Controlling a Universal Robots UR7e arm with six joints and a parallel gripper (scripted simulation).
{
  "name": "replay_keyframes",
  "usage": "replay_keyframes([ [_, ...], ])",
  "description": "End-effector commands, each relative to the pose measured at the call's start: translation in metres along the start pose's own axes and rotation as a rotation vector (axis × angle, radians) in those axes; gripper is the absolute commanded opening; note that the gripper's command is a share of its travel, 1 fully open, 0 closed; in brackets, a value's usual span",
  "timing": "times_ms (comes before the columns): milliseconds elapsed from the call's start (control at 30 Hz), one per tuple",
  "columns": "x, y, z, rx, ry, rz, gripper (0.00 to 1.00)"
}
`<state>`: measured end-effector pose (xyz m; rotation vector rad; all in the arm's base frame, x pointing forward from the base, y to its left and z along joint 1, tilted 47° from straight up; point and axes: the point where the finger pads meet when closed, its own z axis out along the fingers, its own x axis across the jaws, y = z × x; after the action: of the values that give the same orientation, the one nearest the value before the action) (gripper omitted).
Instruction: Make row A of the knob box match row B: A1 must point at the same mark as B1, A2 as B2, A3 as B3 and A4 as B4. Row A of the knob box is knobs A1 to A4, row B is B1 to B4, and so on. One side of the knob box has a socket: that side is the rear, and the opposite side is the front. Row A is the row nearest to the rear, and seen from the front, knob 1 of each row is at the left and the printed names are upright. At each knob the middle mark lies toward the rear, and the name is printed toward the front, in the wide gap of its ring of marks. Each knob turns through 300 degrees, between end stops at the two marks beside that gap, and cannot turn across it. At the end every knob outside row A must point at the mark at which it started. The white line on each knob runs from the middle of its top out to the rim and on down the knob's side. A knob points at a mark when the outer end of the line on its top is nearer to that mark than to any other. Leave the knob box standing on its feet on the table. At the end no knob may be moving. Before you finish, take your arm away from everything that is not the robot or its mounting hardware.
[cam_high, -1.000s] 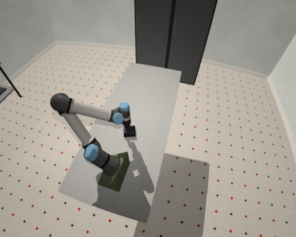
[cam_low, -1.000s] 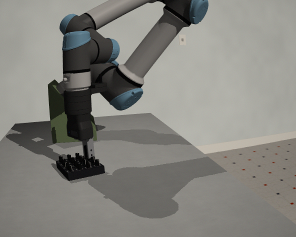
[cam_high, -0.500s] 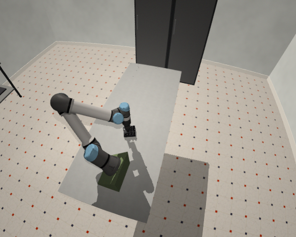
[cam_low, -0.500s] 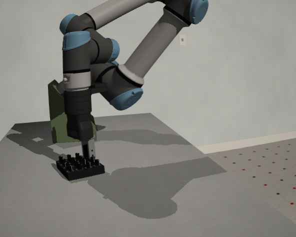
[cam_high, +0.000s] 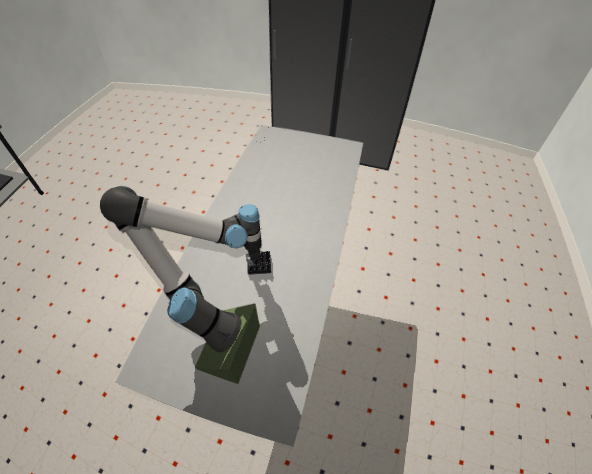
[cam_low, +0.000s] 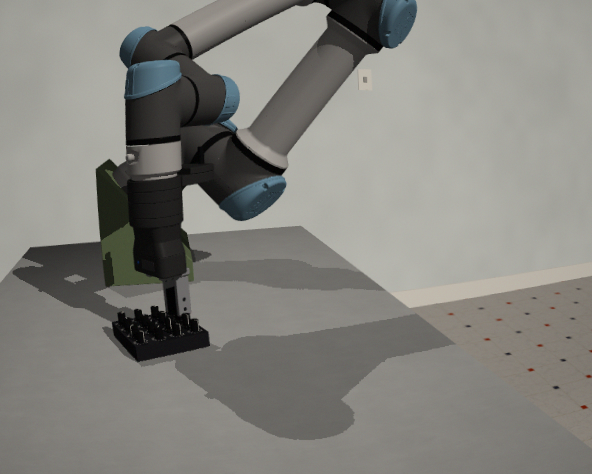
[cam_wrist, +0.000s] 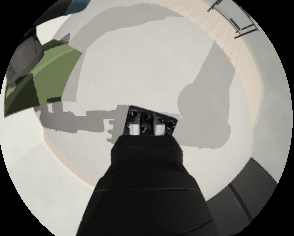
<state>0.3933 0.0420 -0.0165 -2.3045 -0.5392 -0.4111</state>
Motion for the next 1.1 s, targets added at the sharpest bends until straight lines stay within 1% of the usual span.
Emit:
replay_keyframes([
  [0,0.000,0.000,-0.011,-0.002,0.001,-0.001,0.46],
  [200,0.000,0.000,-0.028,-0.002,0.001,-0.001,0.46],
  [267,0.000,0.000,-0.028,-0.002,0.001,-0.001,0.46],
  [400,0.000,0.000,-0.034,-0.002,0.001,-0.001,0.46],
  [900,0.000,0.000,-0.036,-0.002,0.001,-0.001,0.46],
  [933,0.000,0.000,-0.036,-0.002,0.001,-0.001,1.00],
  [1067,0.000,0.000,-0.039,-0.002,0.001,-0.001,1.00],
])
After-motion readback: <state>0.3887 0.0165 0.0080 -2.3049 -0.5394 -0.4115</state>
